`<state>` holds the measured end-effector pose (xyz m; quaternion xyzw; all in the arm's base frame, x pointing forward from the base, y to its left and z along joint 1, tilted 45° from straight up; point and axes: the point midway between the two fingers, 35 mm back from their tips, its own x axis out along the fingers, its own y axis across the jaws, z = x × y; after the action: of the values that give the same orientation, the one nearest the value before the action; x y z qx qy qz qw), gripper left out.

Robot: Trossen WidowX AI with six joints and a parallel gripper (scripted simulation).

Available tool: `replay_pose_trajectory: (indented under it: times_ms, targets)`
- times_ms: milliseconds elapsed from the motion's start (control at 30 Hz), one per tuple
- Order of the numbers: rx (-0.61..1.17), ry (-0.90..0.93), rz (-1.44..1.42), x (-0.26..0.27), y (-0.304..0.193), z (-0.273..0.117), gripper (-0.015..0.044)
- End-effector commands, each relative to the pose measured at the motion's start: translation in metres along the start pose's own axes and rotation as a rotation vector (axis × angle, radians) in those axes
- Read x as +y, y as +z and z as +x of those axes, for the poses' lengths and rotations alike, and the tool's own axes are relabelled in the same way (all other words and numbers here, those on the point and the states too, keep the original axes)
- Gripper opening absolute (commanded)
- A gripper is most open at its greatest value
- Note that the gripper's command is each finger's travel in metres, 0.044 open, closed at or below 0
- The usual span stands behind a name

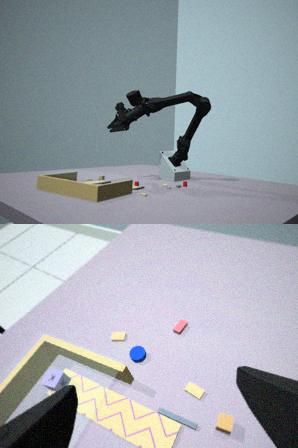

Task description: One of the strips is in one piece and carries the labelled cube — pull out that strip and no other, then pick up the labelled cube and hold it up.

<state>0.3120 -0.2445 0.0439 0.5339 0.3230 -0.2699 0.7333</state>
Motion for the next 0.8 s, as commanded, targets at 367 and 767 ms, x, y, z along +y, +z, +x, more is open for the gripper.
replay_pose_trajectory:
  times_ms: [367, 767]
  targets:
    - [0.068, 0.513, -0.569, 0.048, -0.097, -0.036, 0.0400]
    - [0.121, 0.475, -0.598, 0.051, -0.086, -0.019, 0.0295]
